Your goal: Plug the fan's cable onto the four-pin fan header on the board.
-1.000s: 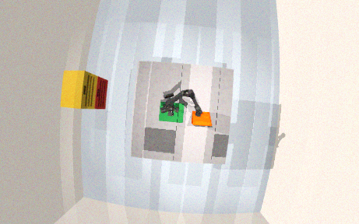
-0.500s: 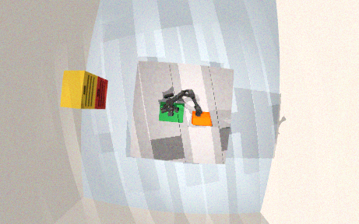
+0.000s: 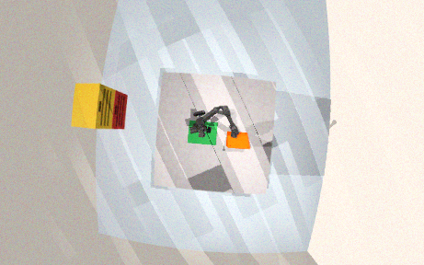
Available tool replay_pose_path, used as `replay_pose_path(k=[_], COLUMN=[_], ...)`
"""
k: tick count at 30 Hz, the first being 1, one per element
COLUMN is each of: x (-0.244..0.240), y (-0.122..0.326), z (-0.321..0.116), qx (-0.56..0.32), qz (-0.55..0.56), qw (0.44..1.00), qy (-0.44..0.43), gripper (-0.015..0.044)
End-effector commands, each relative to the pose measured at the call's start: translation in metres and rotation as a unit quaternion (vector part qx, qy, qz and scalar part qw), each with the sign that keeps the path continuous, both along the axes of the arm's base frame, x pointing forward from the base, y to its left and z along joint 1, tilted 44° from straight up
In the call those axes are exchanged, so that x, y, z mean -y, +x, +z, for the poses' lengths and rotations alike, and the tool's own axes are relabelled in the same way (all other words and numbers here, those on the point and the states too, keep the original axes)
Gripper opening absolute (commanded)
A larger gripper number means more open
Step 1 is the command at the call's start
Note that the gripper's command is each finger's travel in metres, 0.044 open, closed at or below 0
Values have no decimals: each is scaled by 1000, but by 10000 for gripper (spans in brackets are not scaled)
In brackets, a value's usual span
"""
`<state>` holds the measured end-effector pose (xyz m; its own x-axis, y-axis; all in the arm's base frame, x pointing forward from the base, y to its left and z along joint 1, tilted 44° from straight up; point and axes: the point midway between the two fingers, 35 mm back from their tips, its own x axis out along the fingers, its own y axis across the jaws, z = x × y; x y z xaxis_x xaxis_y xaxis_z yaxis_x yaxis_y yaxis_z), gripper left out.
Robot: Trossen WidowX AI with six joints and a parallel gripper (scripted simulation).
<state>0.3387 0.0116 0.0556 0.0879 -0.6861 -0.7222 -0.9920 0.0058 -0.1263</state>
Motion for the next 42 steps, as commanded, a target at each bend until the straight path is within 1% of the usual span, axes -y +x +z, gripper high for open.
replay_pose_path(k=[1,8,18,22,26,32,34,39,42], x=[3,6,2,-4,-34,-37,-54,-115,-123], y=[0,0,0,0,-4,-4,-2,-7,-10], z=[-3,-6,-3,3,34,34,20,-38,-46], qx=[-2,-2,0,0,-2,-2,-2,-2,-2], qz=[0,0,1,1,0,0,1,1,0], qw=[1000,1000,1000,1000,1000,1000,1000,1000,1000], qy=[-2,-2,0,0,-1,0,1,3,2], gripper=[0,0,260,260,260,260,260,260,260])
